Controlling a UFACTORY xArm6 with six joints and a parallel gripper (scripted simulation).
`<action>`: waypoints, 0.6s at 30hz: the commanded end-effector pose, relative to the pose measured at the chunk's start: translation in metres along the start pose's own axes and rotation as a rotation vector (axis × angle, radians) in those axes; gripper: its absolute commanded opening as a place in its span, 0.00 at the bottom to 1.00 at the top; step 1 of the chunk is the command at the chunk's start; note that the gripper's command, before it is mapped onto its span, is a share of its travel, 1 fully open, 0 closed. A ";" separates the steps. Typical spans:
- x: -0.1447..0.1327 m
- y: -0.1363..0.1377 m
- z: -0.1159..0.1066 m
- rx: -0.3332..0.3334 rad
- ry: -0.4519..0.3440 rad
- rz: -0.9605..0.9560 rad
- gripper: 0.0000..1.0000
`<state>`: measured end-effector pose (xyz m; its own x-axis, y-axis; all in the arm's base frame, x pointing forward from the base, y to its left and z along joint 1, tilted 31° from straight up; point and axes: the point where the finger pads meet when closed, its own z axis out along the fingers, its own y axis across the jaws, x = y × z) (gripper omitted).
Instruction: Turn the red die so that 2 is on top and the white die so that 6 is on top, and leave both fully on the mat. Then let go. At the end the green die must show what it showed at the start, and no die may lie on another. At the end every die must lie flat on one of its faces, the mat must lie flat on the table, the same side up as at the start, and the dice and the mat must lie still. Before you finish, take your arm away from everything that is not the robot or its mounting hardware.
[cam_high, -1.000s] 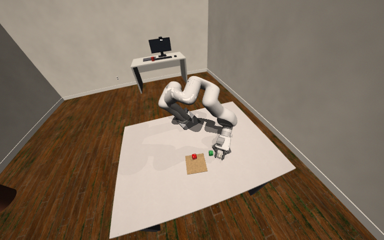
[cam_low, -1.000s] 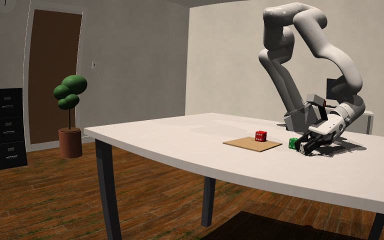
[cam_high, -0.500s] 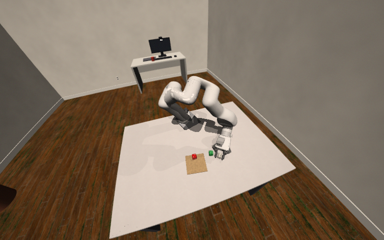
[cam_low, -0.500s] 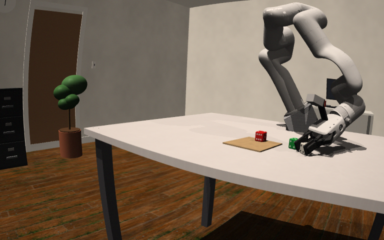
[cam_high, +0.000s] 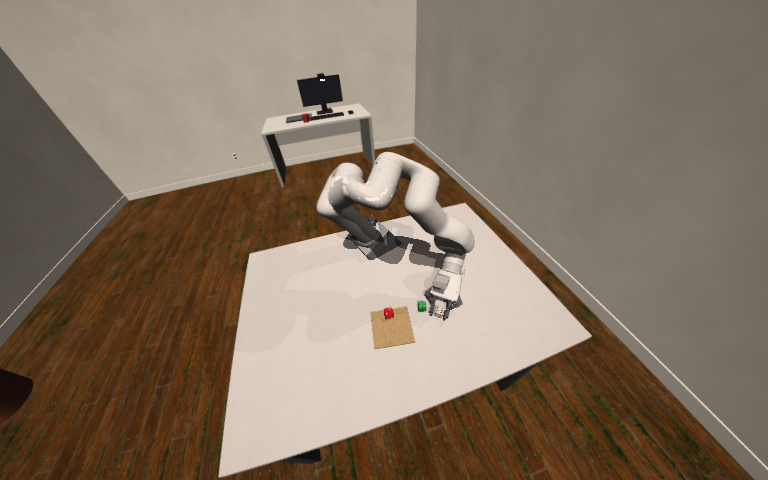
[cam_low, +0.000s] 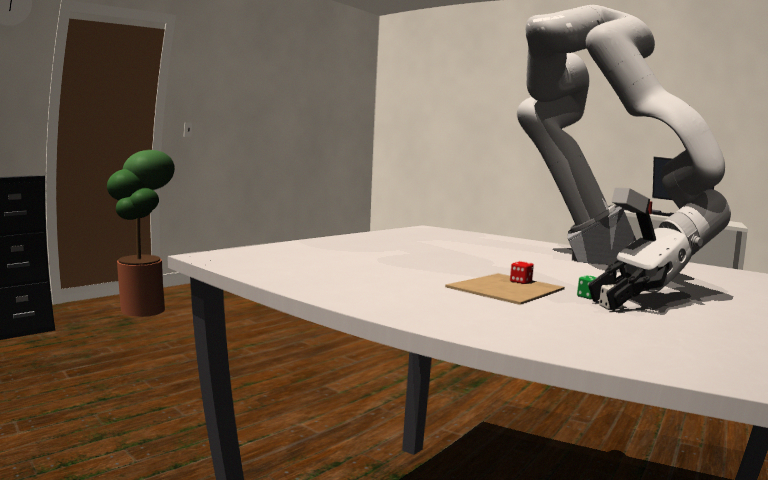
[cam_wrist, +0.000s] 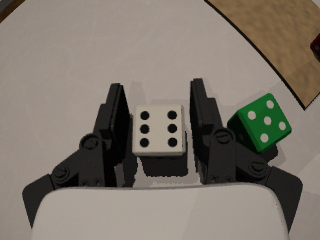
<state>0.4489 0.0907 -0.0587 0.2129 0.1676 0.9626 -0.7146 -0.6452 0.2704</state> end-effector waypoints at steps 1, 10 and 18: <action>0.001 -0.001 0.000 0.001 0.000 0.003 0.47; 0.001 -0.001 -0.018 0.001 0.000 0.003 0.47; 0.001 -0.001 -0.040 0.001 0.000 0.003 0.47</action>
<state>0.4286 0.1138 -0.0584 0.2128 0.1676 0.9626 -0.7133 -0.6467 0.2703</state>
